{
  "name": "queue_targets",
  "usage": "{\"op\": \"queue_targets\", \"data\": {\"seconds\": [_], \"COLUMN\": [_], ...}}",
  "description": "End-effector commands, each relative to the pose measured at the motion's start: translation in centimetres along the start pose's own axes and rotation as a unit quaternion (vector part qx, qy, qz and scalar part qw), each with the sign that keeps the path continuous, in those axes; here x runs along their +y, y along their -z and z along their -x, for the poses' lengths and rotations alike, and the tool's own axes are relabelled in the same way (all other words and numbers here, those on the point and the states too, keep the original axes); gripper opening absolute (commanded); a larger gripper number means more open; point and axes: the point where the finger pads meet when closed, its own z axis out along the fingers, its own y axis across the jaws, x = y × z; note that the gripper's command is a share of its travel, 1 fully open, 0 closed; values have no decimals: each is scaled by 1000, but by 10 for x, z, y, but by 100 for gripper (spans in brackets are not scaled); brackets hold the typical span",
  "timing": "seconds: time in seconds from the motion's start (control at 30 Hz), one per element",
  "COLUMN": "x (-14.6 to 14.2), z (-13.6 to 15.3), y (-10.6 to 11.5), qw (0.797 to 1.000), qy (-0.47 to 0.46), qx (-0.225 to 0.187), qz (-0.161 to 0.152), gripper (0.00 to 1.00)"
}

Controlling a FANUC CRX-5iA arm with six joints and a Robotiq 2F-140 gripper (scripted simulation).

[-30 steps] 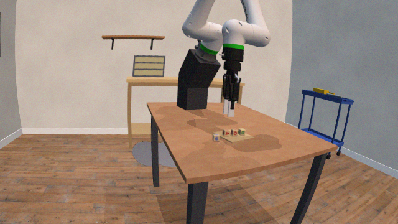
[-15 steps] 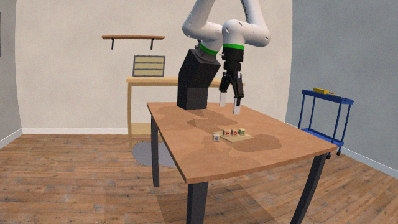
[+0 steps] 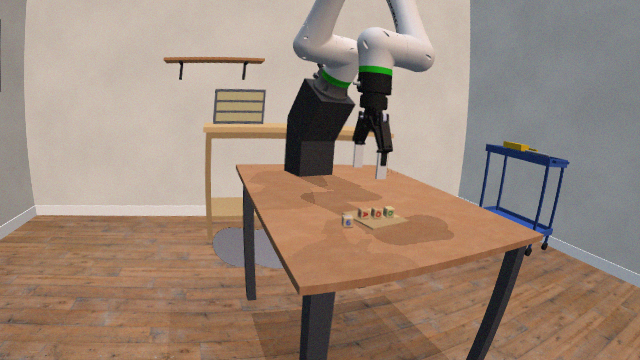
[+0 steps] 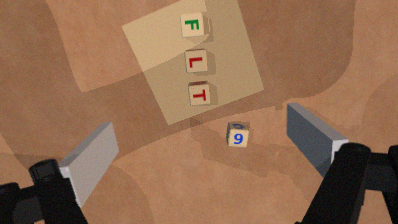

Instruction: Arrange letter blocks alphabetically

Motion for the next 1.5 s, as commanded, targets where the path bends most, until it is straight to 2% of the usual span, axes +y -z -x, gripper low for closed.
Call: {"op": "queue_targets", "data": {"seconds": [0.0, 0.07, 0.37, 0.53, 1.47], "x": [0, 0, 0, 0, 0], "z": [0, 0, 0, 0, 0], "y": [10, 10, 47, 58, 60], "qw": [1000, 1000, 1000, 1000, 1000], "qy": [0, 0, 0, 0, 0], "qx": [0, 0, 0, 0, 0], "qz": [0, 0, 0, 0, 0], "gripper": [100, 100, 100, 100, 100]}}
